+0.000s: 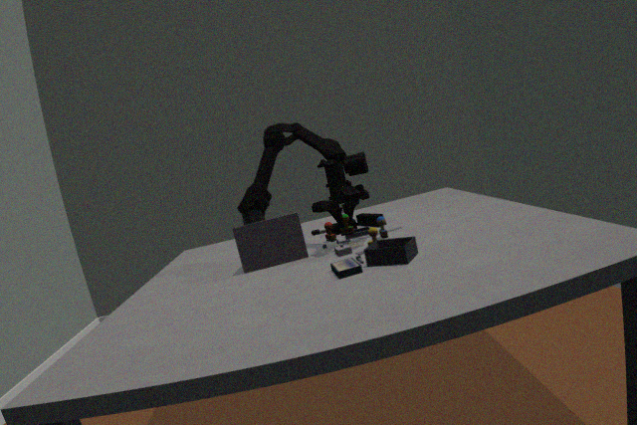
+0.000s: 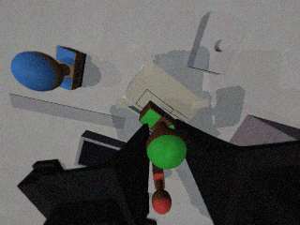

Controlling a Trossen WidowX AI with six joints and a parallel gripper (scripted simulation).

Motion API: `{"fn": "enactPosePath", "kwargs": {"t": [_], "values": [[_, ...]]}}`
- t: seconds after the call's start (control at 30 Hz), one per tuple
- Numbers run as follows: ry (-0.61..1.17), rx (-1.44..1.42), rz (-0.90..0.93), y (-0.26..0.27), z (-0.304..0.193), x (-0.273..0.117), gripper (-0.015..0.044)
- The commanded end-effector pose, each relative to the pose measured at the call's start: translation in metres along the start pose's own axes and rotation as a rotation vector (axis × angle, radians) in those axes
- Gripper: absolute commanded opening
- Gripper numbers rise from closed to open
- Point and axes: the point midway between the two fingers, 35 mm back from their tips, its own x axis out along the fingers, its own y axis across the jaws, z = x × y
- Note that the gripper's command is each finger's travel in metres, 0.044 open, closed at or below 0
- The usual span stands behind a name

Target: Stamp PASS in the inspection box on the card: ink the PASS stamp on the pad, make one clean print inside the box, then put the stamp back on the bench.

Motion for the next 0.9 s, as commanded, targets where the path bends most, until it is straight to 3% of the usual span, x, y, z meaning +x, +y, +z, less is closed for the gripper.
{"fn": "enactPosePath", "kwargs": {"t": [0.0,0.67,0.87], "values": [[-0.013,-0.014,0.005,0.002,0.001,-0.01,0.0],[-0.013,-0.014,0.005,0.0,0.0,-0.037,0.0],[-0.028,-0.012,0.001,-0.024,0.027,-0.039,0.0]]}}
